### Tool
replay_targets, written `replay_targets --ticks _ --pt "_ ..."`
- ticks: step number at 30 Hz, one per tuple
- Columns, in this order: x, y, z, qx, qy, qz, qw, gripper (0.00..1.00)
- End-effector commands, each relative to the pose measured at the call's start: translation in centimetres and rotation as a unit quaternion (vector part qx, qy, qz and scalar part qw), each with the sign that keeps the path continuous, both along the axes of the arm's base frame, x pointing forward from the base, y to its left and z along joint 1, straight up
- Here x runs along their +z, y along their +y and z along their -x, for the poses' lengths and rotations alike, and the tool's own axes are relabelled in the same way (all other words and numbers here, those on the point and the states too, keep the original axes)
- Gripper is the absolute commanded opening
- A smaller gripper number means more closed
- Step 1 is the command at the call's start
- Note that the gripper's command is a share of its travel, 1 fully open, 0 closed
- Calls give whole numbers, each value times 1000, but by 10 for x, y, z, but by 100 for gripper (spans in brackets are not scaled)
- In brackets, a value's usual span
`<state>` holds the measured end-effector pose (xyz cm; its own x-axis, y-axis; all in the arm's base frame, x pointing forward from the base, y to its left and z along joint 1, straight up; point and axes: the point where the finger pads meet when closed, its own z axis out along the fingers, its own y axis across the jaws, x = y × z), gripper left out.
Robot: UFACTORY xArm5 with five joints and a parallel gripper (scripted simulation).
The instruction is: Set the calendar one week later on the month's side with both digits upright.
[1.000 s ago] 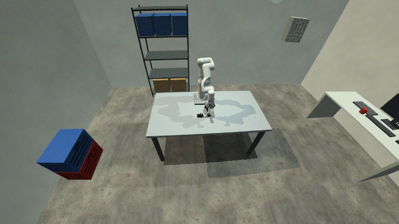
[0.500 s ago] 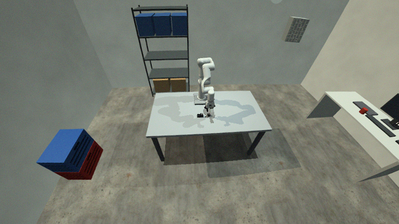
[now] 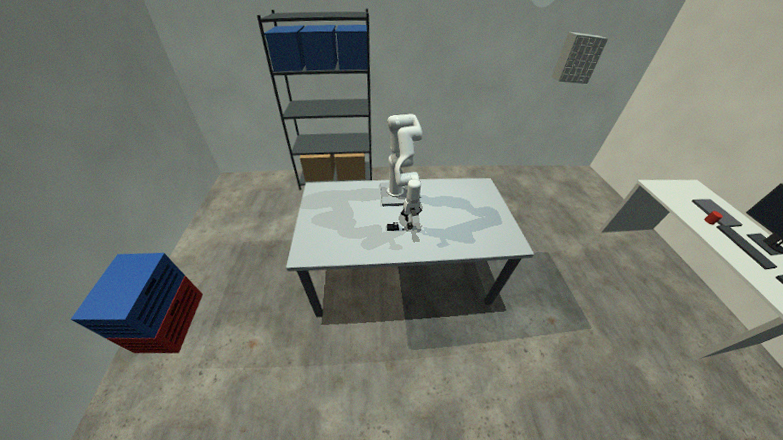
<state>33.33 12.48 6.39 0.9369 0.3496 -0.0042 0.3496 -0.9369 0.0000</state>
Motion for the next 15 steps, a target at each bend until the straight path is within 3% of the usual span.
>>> replay_targets --ticks 1,15 --pt "-3 0 -1 0 -2 -1 1000 49" --pt "-22 0 -1 0 -2 -1 1000 49"
